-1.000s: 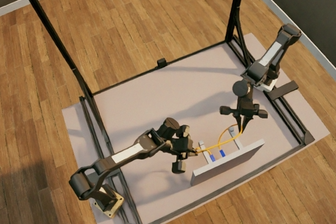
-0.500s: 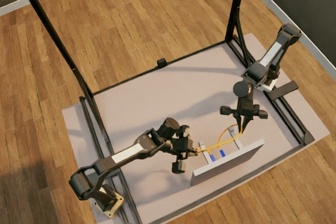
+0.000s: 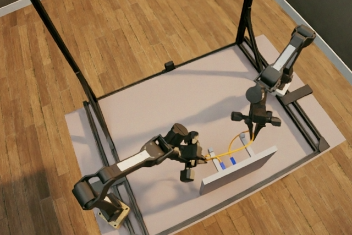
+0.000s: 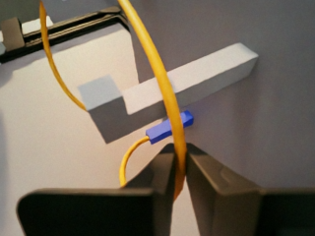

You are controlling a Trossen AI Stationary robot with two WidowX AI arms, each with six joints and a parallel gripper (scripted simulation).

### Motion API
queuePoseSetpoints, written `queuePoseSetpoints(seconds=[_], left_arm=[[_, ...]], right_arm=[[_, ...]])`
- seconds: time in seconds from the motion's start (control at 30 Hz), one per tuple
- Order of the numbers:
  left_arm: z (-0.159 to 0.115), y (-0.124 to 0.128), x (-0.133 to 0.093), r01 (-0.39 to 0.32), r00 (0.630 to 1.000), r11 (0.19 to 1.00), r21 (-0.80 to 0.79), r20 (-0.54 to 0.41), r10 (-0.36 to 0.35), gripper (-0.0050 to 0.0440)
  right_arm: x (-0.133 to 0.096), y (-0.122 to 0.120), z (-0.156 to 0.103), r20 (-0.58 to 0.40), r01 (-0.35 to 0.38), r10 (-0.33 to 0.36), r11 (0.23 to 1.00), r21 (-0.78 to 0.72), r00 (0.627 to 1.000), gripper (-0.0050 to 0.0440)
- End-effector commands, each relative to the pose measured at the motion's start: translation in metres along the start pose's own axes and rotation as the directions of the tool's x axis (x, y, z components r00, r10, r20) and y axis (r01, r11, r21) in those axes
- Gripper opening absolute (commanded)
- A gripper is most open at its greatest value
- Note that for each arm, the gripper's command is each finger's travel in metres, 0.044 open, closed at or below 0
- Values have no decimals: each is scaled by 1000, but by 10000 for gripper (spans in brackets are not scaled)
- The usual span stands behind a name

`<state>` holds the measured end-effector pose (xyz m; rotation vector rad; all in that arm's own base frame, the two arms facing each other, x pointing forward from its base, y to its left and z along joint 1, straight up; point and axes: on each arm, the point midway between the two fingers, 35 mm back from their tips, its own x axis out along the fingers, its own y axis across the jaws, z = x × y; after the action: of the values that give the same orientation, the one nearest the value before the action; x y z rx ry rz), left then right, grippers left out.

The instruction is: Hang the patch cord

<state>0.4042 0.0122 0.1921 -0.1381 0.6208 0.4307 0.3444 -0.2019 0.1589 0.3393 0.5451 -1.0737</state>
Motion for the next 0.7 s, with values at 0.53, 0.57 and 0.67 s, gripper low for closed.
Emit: queuePoseSetpoints(seconds=[0.53,0.57,0.67], left_arm=[[5,6,1,66,998,997,38,5,-66,25],[4,6,1,70,998,997,41,4,-70,25],[4,6,3,83,997,995,52,1,-83,25]], right_arm=[[-4,1,8,16,-9,9,1000,13,1000,25],[-4,1,8,16,-9,9,1000,13,1000,25],[-4,1,8,16,-9,9,1000,13,1000,25]])
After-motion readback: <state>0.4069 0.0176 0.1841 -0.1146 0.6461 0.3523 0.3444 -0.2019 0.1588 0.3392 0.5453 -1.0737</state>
